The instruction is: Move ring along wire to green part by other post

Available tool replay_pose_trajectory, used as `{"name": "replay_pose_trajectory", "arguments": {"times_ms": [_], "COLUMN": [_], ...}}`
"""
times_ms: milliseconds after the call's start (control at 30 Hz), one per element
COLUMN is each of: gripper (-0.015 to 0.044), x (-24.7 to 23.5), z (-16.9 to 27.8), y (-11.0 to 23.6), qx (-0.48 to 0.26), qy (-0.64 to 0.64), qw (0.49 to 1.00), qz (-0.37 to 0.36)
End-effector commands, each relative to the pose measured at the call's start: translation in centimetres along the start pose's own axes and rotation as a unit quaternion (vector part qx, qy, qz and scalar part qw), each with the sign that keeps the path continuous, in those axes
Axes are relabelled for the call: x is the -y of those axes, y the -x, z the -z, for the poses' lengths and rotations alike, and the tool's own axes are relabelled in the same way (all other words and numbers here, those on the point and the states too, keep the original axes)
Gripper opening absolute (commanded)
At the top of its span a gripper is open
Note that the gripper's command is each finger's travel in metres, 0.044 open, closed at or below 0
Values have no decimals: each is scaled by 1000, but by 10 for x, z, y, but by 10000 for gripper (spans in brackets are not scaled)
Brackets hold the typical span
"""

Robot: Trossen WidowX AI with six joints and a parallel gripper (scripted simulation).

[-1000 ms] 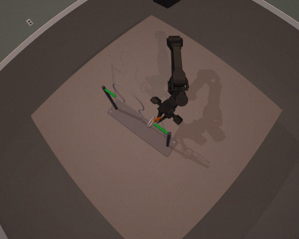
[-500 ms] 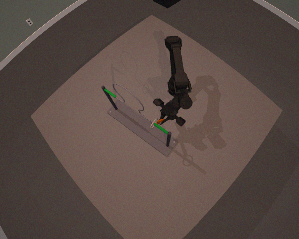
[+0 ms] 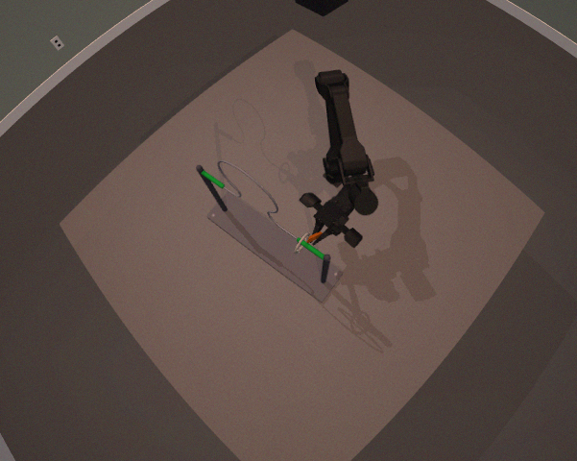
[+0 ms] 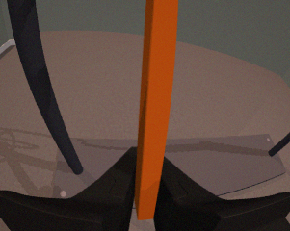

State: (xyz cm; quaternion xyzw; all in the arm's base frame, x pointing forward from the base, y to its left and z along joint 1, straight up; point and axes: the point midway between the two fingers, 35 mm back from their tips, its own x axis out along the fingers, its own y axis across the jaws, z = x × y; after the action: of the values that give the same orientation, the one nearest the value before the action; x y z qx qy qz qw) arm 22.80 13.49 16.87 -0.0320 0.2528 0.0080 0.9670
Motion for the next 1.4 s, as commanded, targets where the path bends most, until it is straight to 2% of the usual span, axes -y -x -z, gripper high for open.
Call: {"name": "replay_pose_trajectory", "arguments": {"times_ms": [0,1333,1367], "gripper": [-150,-150,-124], "x": [-5,-11,-11], "z": [-4,11,11], "y": [2,-7,-6], "qx": [4,5,4], "qy": [-5,-6,-3], "qw": [1000,1000,1000], "qz": [1,1,-1]}}
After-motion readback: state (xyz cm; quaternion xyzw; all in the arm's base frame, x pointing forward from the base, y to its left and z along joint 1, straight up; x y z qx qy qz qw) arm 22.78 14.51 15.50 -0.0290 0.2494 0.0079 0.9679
